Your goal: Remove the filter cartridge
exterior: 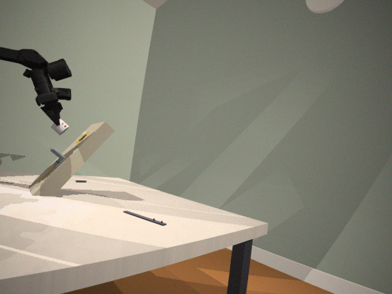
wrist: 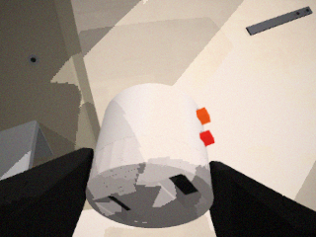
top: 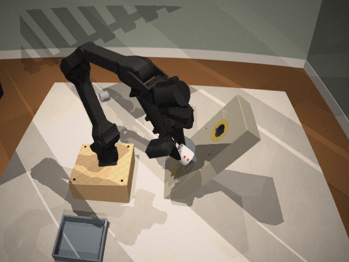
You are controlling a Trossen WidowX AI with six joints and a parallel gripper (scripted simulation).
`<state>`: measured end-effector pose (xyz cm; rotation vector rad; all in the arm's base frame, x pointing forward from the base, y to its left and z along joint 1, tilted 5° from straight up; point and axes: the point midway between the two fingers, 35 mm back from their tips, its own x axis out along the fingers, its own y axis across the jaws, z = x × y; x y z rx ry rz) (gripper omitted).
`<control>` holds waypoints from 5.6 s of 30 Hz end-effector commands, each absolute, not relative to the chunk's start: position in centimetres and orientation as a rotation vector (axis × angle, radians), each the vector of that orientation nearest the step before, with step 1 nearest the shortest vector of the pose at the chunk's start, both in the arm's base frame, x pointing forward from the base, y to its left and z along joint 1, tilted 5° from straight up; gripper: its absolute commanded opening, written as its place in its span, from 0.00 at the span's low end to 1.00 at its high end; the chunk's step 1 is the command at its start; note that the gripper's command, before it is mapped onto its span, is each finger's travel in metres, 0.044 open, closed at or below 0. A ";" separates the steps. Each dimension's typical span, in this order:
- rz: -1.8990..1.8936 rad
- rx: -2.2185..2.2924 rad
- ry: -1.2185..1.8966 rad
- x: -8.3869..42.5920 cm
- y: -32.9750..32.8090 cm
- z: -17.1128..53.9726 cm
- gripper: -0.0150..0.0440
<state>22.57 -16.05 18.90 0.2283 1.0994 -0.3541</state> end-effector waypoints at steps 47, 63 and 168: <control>-1.409 0.764 0.879 2.1 -28.4 13.8 0.25; -1.660 0.889 0.794 -5.8 -27.0 7.9 0.25; -1.728 0.929 0.772 -7.9 -26.1 4.9 1.00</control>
